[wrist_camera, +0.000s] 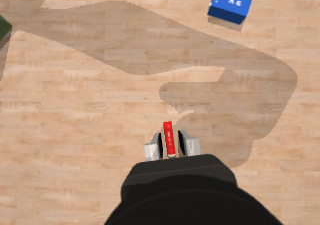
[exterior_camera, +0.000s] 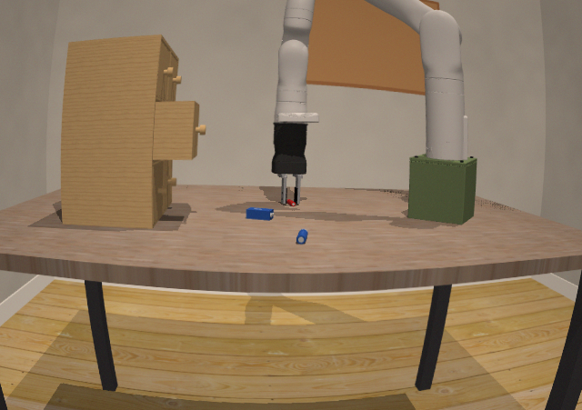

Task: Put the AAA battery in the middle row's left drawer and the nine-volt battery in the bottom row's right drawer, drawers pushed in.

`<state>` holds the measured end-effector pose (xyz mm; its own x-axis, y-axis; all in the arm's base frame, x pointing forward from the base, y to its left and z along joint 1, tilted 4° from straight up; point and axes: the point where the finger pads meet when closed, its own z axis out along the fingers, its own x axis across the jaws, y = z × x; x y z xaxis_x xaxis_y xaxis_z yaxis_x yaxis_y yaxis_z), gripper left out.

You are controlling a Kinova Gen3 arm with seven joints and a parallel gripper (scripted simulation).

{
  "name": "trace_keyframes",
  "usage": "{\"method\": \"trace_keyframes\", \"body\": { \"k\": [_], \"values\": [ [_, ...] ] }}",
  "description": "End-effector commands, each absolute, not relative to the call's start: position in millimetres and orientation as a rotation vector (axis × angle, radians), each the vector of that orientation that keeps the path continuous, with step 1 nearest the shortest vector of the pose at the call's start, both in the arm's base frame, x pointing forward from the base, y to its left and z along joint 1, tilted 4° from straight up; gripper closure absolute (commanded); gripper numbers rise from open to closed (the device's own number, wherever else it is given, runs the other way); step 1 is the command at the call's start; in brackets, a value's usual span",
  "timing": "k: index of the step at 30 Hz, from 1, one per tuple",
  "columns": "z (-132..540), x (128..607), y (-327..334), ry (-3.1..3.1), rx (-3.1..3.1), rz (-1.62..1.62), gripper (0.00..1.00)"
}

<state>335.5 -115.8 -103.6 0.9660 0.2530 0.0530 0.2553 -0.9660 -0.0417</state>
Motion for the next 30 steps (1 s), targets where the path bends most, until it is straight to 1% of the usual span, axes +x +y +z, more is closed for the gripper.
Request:
{"method": "trace_keyframes", "body": {
  "k": [1,23,24,30],
  "values": [
    [-106.3,334.7,-114.4,-0.4,-3.065,-0.068,0.46],
    [-106.5,334.7,-114.4,-0.4,-3.065,-0.068,0.46],
    [-106.5,334.7,-114.4,-0.4,-3.065,-0.068,0.76],
    [-106.5,334.7,-114.4,-0.4,-3.065,-0.068,0.76]
  ]
}}
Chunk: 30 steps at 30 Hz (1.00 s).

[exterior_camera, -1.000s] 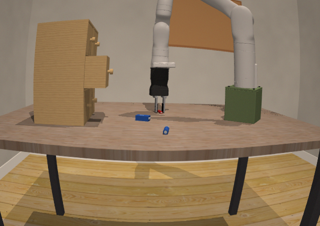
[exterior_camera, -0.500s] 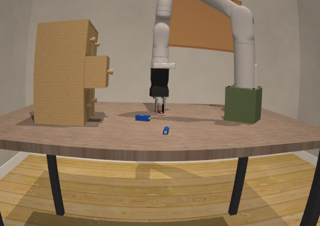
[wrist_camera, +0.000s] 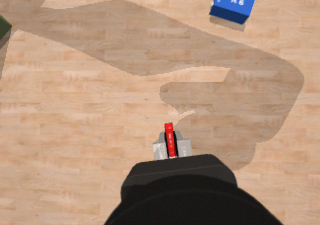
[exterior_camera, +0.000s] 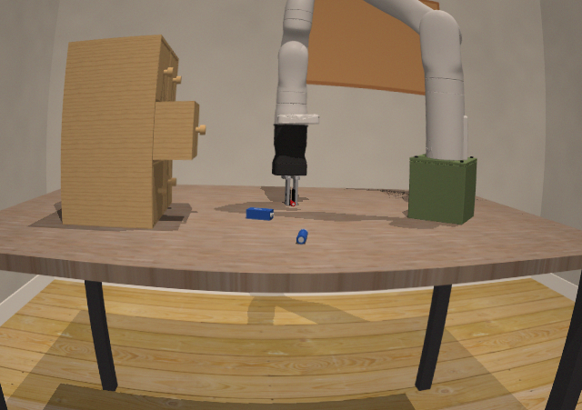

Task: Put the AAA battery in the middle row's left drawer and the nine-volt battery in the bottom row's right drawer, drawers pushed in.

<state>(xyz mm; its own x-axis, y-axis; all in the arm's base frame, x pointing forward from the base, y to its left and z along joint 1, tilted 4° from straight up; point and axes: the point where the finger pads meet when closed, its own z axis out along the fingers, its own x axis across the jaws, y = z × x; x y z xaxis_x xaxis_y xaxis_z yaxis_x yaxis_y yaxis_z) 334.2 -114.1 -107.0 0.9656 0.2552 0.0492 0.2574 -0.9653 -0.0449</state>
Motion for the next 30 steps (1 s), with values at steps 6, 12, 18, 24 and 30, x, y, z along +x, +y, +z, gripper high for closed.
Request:
{"method": "trace_keyframes", "body": {
  "k": [6,12,18,24,30],
  "values": [
    [-106.5,334.7,-114.4,-0.4,-3.065,-0.068,0.76],
    [-106.5,334.7,-114.4,-0.4,-3.065,-0.068,0.76],
    [-104.1,334.6,-114.6,-0.4,-3.065,-0.068,0.76],
    [-86.8,334.0,-115.5,-0.4,-3.065,-0.068,0.76],
    [-50.5,332.6,-117.5,-0.4,-3.065,-0.068,0.76]
  ]
}}
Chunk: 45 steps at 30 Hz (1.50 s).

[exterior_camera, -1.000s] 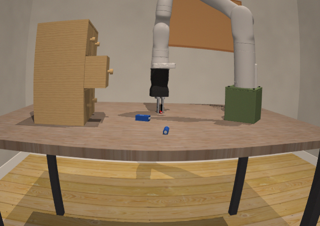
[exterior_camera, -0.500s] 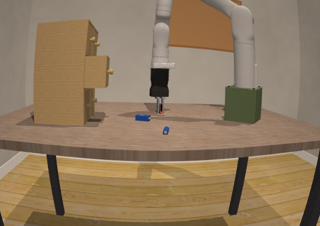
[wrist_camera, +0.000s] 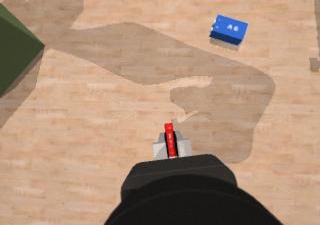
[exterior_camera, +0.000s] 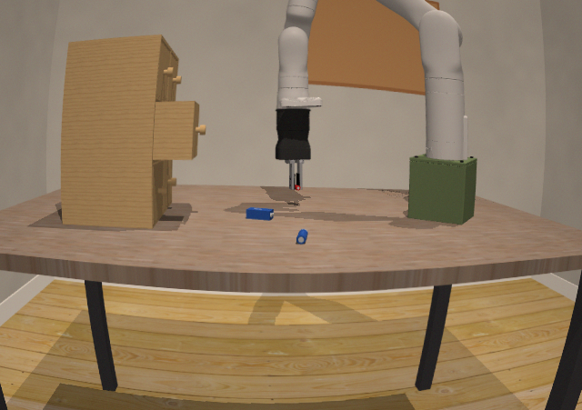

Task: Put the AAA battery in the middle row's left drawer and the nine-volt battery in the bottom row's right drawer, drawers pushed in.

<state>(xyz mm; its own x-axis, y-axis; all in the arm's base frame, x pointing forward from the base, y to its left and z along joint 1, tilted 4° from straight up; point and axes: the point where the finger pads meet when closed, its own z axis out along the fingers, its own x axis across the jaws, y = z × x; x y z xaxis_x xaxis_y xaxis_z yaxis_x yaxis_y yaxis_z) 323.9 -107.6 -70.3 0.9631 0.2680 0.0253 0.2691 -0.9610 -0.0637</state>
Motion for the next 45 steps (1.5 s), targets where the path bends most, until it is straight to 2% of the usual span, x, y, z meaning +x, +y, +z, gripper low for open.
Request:
{"method": "trace_keyframes", "body": {
  "k": [1,12,25,37,45],
  "values": [
    [-44.3,332.4,-117.9,-0.4,-3.065,-0.068,0.76],
    [-8.6,331.1,-119.9,-0.4,-3.065,-0.068,0.76],
    [-6.5,333.0,-116.5,-0.441,-3.059,-0.069,0.76],
    [-1.8,373.8,-28.1,-1.392,-2.763,-0.083,0.76],
    [0.5,384.5,5.8,-1.71,-2.587,-0.089,0.76]
  ]
}}
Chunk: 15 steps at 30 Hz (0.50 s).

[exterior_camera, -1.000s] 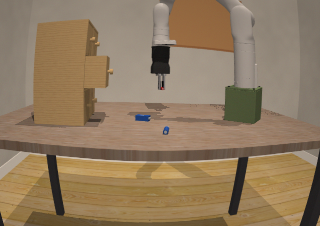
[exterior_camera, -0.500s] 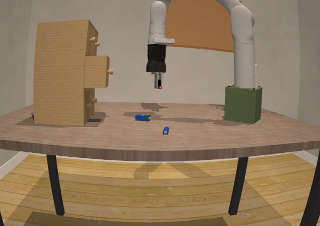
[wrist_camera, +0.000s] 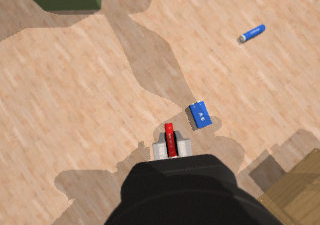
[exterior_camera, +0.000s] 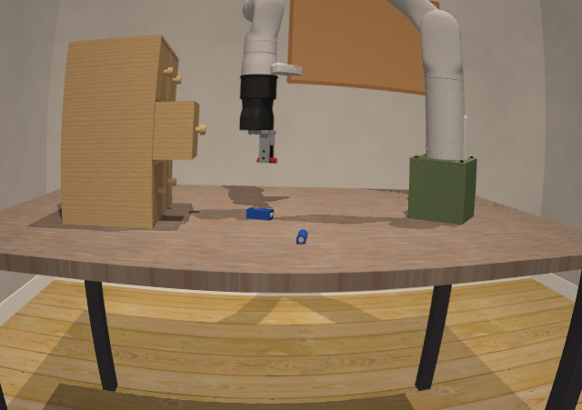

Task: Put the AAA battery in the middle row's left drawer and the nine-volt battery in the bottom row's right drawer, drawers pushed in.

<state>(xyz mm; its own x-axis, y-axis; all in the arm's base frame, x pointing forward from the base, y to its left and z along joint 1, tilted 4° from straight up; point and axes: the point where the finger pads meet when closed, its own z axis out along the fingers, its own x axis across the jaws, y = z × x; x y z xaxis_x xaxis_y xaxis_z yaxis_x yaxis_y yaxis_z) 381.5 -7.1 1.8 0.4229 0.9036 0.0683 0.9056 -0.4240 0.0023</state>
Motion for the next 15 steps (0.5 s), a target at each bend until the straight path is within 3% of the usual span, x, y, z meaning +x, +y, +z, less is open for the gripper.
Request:
{"method": "trace_keyframes", "body": {
  "k": [1,15],
  "values": [
    [1.7,388.9,22.2,-1.853,-2.493,-0.092,0.76],
    [7.4,401.7,88.0,-2.355,-2.064,-0.104,0.76]
  ]
}}
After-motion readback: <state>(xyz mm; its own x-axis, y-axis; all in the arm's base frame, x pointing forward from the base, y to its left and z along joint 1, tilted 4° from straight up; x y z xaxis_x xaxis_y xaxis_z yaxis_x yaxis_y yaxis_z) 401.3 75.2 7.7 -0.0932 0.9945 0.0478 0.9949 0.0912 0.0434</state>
